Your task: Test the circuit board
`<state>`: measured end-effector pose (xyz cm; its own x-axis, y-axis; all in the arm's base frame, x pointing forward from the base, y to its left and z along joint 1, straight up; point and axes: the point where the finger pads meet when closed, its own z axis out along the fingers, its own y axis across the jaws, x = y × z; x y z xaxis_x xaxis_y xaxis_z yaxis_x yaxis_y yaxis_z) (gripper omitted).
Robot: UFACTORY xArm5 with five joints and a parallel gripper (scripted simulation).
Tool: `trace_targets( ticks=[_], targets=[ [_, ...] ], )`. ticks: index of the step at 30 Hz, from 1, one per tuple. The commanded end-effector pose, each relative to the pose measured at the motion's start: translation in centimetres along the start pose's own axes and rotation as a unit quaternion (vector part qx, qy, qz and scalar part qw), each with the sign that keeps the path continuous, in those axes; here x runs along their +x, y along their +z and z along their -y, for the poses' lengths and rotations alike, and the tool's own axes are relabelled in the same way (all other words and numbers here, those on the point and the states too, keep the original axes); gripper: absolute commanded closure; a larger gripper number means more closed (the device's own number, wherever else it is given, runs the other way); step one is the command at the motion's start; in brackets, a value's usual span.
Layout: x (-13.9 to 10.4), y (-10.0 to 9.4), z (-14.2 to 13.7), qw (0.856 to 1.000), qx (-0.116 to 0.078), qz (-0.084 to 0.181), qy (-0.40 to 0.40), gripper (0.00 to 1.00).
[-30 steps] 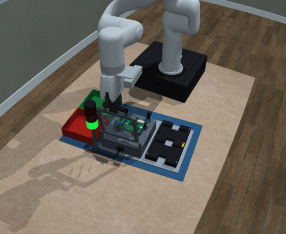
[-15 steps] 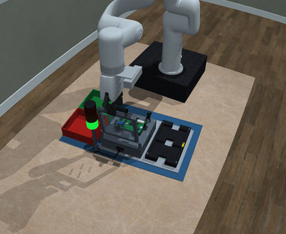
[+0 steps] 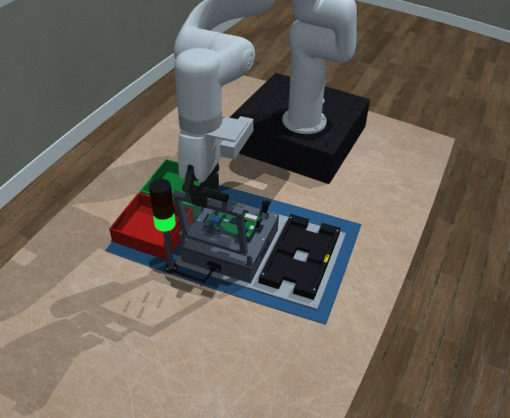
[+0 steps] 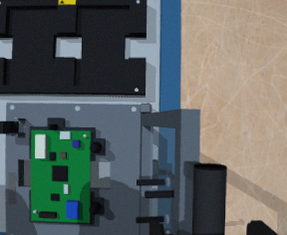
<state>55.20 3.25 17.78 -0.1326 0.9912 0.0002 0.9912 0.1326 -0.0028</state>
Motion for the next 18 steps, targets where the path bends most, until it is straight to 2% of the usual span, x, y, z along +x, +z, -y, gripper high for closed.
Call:
trace_targets(
  ticks=[1,11,18],
  targets=[
    [0.0,-0.2,-0.1,1.000,-0.002,0.000,0.000,0.48],
    [0.0,-0.5,-0.1,1.000,-0.002,0.000,0.000,0.48],
    [0.0,-2.3,-0.1,1.000,-0.002,0.000,0.000,0.48]
  ],
)
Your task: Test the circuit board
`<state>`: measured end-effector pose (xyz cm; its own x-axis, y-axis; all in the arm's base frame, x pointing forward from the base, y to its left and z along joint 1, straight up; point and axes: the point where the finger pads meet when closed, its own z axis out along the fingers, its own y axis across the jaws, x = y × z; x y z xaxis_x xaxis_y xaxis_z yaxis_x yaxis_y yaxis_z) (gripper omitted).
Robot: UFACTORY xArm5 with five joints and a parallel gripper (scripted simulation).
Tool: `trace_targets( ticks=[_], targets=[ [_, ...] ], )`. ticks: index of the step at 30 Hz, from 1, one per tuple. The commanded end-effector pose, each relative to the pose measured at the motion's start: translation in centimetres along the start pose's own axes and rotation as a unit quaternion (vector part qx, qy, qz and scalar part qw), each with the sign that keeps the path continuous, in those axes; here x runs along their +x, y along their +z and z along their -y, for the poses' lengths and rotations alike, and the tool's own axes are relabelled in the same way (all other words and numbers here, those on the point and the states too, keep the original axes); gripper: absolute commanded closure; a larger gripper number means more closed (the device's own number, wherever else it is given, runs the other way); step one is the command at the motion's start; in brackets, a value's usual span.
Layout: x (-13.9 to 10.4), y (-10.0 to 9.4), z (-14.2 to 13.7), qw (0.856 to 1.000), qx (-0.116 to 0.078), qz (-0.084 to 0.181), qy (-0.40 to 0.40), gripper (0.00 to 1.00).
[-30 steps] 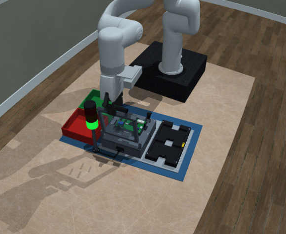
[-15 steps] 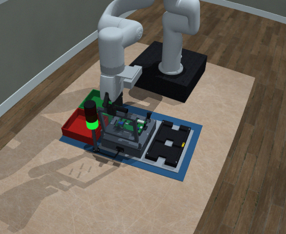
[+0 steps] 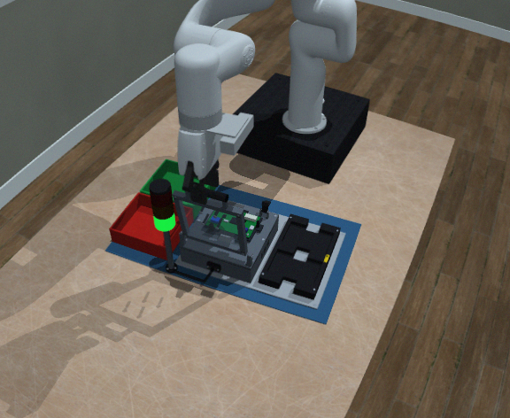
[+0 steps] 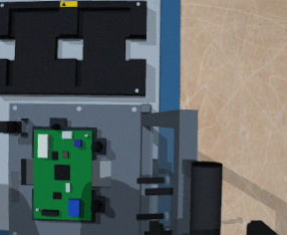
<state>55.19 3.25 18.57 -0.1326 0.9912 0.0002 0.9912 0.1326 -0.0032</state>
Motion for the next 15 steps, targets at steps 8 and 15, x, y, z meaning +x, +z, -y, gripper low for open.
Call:
trace_targets(
  ticks=[8,15],
  targets=[
    [0.0,-3.6,-0.1,1.000,-0.003,0.000,0.000,0.48],
    [0.0,-4.7,-0.1,1.000,-0.003,0.000,0.000,0.48]
  ],
)
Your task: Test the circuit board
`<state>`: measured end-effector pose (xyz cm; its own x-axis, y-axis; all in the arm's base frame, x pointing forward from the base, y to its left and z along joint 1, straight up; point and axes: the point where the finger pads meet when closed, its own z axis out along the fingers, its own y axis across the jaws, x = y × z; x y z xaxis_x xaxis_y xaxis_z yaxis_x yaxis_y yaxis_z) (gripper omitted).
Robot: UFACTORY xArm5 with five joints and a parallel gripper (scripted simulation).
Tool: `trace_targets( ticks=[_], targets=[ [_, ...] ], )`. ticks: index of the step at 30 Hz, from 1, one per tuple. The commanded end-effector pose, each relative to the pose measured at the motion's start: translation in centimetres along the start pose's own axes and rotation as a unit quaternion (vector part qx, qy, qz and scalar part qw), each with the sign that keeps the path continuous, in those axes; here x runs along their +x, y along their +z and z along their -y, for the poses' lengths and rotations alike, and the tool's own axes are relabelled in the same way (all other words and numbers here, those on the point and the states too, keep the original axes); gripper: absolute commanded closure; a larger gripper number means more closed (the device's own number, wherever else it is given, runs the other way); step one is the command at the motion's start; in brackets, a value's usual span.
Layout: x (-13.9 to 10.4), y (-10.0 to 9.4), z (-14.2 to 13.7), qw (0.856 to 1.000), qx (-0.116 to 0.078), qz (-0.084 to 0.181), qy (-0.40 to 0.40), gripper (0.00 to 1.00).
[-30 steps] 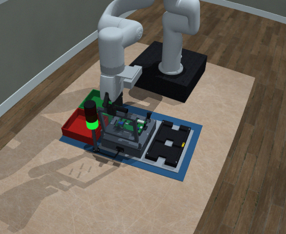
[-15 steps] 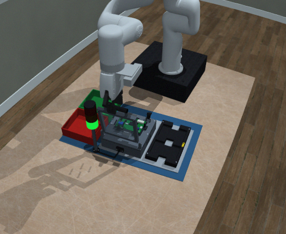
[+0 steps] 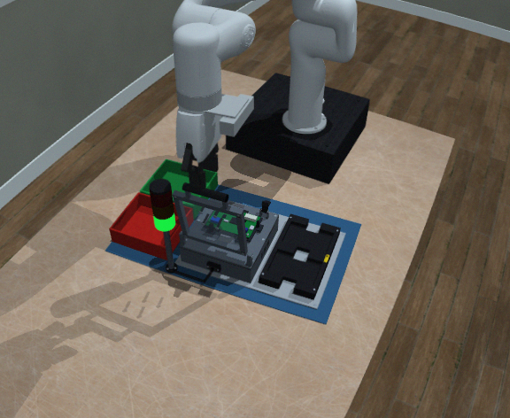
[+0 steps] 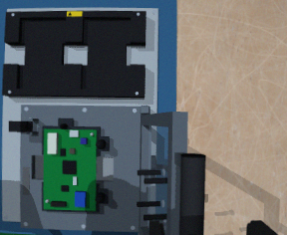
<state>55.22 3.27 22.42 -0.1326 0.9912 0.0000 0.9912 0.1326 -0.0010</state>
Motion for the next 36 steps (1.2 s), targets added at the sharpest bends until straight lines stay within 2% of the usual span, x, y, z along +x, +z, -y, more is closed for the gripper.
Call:
trace_targets(
  ticks=[1,2,3,16,24,29,36],
  targets=[
    [0.0,-0.9,-0.1,1.000,-0.001,0.000,0.000,0.48],
    [0.0,-0.9,-0.1,1.000,-0.001,0.000,0.000,0.48],
    [0.0,-0.9,-0.1,1.000,-0.001,0.000,0.000,0.00],
    [0.0,-0.9,0.0,1.000,-0.001,0.000,0.000,0.00],
    [0.0,-0.9,1.1,1.000,-0.001,0.000,0.000,0.00],
    [0.0,-0.9,3.4,1.000,-0.001,0.000,0.000,0.00],
    [0.0,-0.9,8.1,1.000,-0.001,0.000,0.000,0.00]
  ],
)
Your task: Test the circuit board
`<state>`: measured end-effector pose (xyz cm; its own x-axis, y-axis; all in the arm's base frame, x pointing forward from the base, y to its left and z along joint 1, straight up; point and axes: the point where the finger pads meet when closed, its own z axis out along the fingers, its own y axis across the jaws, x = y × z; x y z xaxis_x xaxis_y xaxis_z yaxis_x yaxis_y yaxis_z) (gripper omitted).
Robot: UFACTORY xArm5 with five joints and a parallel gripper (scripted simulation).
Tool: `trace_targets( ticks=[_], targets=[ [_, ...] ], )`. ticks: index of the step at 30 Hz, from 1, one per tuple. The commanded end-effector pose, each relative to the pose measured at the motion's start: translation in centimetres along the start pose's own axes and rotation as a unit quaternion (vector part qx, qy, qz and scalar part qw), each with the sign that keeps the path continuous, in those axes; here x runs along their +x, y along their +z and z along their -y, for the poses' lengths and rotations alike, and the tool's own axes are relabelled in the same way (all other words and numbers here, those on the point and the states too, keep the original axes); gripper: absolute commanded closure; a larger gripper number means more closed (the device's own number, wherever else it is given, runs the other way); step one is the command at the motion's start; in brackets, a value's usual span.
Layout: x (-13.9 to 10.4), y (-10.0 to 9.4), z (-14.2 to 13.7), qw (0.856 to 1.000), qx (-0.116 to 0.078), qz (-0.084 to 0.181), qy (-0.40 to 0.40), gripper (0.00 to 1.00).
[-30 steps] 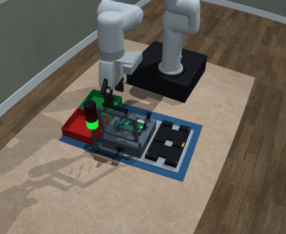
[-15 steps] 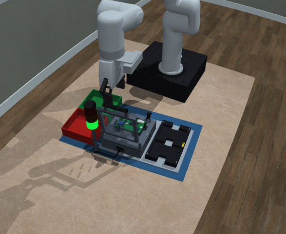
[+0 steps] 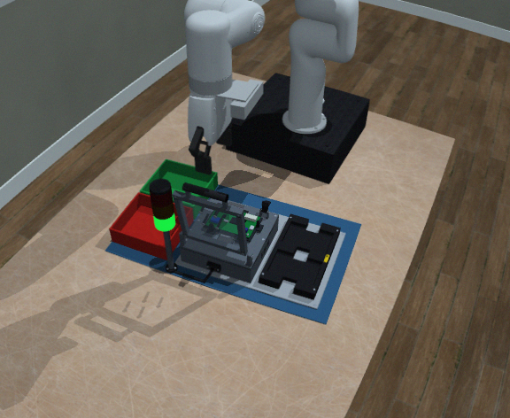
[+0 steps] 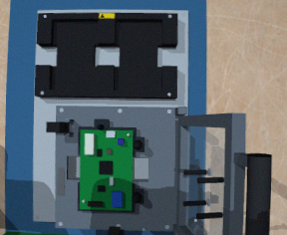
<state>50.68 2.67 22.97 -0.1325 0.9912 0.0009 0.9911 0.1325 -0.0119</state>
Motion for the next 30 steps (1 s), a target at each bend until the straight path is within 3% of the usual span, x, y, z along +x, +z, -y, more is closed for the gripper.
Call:
trace_targets(
  ticks=[1,13,30],
  targets=[
    [0.0,-0.3,4.1,1.000,-0.007,0.001,0.000,0.00],
    [0.0,-0.2,8.4,1.000,-0.007,0.001,0.000,0.00],
    [0.0,0.8,8.6,1.000,-0.007,0.001,0.000,0.00]
  ],
)
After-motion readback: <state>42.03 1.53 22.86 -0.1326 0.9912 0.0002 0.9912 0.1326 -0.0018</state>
